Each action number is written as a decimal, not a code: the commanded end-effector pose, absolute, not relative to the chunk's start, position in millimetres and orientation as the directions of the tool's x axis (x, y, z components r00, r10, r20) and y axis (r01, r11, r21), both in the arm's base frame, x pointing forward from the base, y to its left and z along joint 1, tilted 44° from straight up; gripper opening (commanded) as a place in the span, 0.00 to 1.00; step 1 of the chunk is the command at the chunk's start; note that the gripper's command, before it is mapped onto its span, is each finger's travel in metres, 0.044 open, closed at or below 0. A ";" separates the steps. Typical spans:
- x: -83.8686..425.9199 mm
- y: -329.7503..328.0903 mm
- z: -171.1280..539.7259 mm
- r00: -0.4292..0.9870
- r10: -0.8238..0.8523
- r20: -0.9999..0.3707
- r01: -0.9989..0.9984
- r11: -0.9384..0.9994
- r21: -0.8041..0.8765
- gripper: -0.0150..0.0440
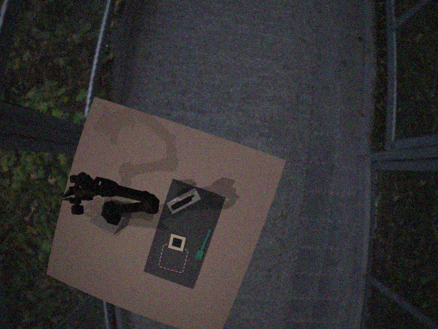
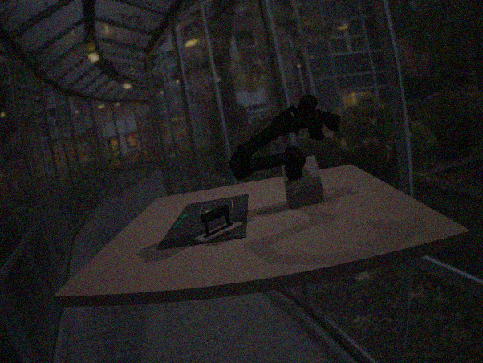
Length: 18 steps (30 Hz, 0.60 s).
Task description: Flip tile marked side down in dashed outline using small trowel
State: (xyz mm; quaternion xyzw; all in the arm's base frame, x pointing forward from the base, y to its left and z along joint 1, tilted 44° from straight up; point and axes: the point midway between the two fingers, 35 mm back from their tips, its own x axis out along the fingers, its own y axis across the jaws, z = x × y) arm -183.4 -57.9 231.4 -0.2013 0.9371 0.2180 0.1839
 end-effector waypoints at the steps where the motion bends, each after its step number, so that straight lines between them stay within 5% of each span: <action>1: -183.4 -57.9 231.4 -0.851 -0.297 -0.432 -0.458 0.824 0.334 0.47; 8: -180.4 -78.5 230.7 -0.808 -0.380 -0.451 -0.564 0.722 0.402 0.76; 18: -169.1 -115.2 229.8 -0.710 -0.511 -0.484 -0.703 0.485 0.520 0.76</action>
